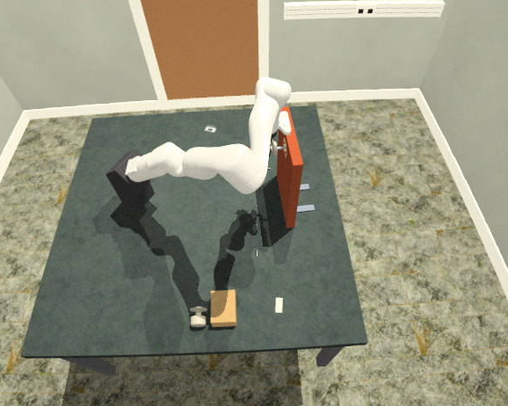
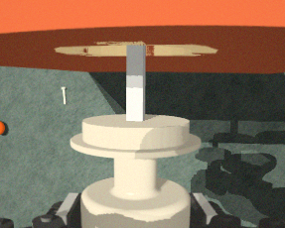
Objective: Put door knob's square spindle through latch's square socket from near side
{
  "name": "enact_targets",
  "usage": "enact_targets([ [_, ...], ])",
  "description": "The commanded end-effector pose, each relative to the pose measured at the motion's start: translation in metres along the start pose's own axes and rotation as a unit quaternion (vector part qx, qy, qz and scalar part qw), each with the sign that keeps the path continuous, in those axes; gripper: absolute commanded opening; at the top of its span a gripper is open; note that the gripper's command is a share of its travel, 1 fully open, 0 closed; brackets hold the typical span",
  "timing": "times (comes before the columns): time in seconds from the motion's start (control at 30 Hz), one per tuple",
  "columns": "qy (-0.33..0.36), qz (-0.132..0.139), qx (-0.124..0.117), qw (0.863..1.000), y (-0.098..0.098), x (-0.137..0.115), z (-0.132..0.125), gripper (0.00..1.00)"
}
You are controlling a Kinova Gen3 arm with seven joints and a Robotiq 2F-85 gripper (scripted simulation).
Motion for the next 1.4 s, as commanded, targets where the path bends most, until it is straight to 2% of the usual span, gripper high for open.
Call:
enact_targets([
  [0.0,0.0,0.0,0.0,1.0,-0.0004,-0.0002,-0.0003,0.63],
  [1.37,0.0,0.0,0.0,1.0,-0.0011,-0.01,0.0007,0.63],
])
Point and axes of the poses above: the point where the finger pads meet when closed, its own y axis out along the fingers, its own z axis across the jaws, x = y × z, the point moved 7 cm from there along -y, back along the fingers, and after that the axes turned 6 degrees about -y, right-handed, at the moved point
